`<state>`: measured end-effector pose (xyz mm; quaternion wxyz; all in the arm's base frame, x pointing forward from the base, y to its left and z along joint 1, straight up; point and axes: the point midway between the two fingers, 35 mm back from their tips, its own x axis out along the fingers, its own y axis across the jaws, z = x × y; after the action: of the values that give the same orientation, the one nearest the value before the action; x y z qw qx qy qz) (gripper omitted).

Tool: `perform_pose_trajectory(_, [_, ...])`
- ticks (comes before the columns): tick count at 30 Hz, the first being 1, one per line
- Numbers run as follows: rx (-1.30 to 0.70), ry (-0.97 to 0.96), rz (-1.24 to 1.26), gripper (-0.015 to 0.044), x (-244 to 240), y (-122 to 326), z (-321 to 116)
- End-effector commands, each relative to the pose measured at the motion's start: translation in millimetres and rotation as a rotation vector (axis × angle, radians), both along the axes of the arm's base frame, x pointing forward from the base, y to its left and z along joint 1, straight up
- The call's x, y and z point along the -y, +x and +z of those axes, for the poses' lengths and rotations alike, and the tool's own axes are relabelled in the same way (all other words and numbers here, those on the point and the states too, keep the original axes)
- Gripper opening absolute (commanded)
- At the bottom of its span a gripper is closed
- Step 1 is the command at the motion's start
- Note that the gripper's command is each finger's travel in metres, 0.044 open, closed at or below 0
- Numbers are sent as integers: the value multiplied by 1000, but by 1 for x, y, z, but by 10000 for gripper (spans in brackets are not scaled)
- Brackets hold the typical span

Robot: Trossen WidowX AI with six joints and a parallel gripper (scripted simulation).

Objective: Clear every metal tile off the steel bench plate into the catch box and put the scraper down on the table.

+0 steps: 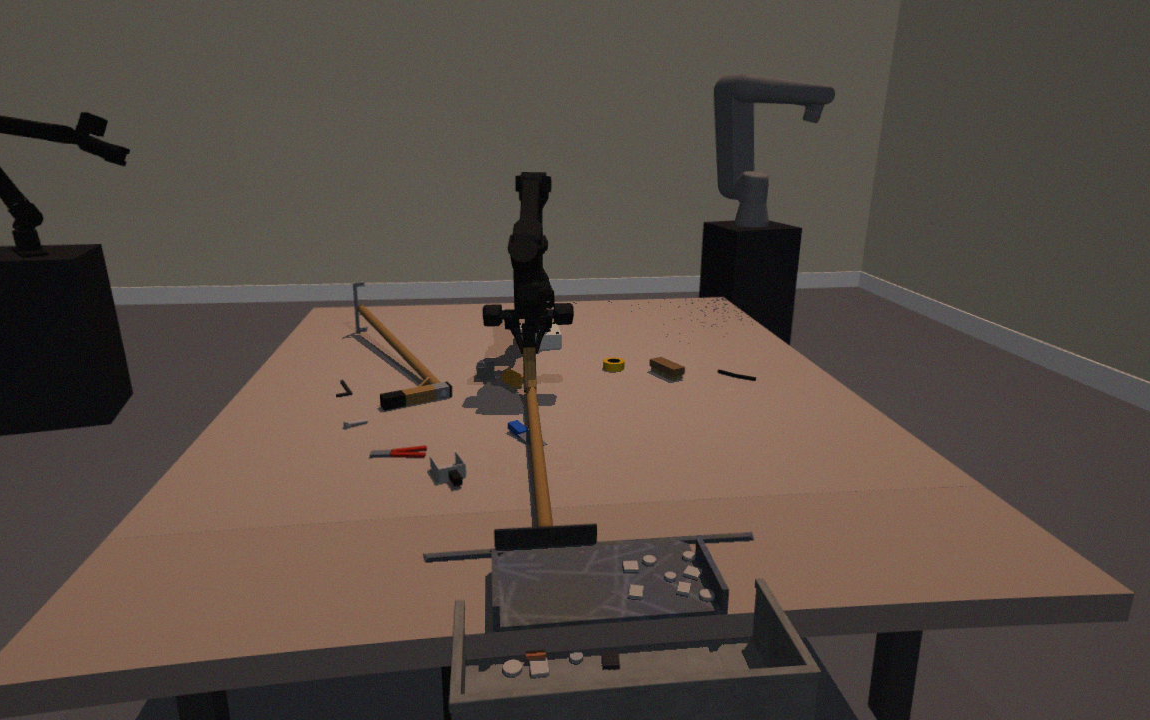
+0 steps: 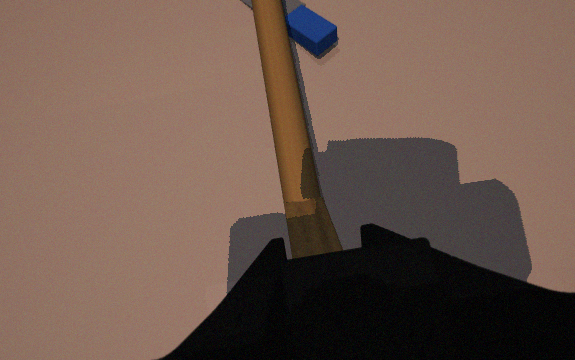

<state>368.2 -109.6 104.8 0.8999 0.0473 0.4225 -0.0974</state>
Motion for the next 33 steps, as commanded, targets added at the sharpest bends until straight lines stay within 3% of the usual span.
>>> perform_pose_trajectory(1, [17,-5,6,0,-2,-3,4])
perform_pose_trajectory(28, [19,-5,6,0,-13,-36,-6])
perform_pose_trajectory(33, [5,-3,3,131,-12,-34,-9])
